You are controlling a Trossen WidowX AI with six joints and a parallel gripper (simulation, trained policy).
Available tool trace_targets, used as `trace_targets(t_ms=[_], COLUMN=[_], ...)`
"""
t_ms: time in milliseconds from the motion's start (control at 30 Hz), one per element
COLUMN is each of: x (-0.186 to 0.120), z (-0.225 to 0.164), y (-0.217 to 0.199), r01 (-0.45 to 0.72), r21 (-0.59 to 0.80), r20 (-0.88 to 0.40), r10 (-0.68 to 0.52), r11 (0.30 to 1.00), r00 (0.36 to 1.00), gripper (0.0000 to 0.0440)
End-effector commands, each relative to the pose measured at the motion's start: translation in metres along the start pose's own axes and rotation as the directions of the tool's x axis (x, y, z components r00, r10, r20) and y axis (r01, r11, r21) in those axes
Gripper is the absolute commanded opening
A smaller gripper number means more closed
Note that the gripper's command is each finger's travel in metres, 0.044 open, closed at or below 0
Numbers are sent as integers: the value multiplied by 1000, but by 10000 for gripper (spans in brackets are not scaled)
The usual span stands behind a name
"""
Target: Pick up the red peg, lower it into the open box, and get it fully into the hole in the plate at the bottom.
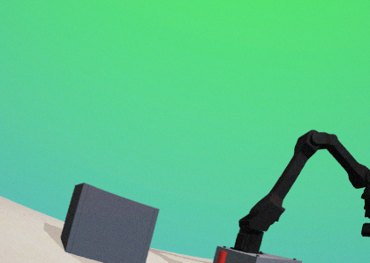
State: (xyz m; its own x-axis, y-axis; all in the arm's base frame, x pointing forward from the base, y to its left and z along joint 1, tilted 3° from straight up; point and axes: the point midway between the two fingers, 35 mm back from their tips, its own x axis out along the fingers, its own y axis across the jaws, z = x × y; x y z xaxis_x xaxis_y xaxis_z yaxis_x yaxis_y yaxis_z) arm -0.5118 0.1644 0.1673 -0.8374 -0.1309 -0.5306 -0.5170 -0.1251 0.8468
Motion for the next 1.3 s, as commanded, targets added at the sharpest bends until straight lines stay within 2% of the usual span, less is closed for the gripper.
trace_targets(t_ms=[0, 67, 300, 567, 933, 1267], x=[-4, -12, -53, -110, -202, -294], z=[7, 20, 69, 117, 159, 169], y=[-6, -18, -59, -107, -176, -236], r01=[14, 38, 87, 89, 10, -127], r21=[26, 80, 271, 476, 713, 852], r20=[18, 53, 175, 299, 416, 456], r10=[-14, -42, -138, -256, -434, -598], r11=[1000, 996, 959, 875, 702, 509], r00=[1000, 998, 975, 919, 799, 659], gripper=[420, 440, 440, 440, 440, 440])
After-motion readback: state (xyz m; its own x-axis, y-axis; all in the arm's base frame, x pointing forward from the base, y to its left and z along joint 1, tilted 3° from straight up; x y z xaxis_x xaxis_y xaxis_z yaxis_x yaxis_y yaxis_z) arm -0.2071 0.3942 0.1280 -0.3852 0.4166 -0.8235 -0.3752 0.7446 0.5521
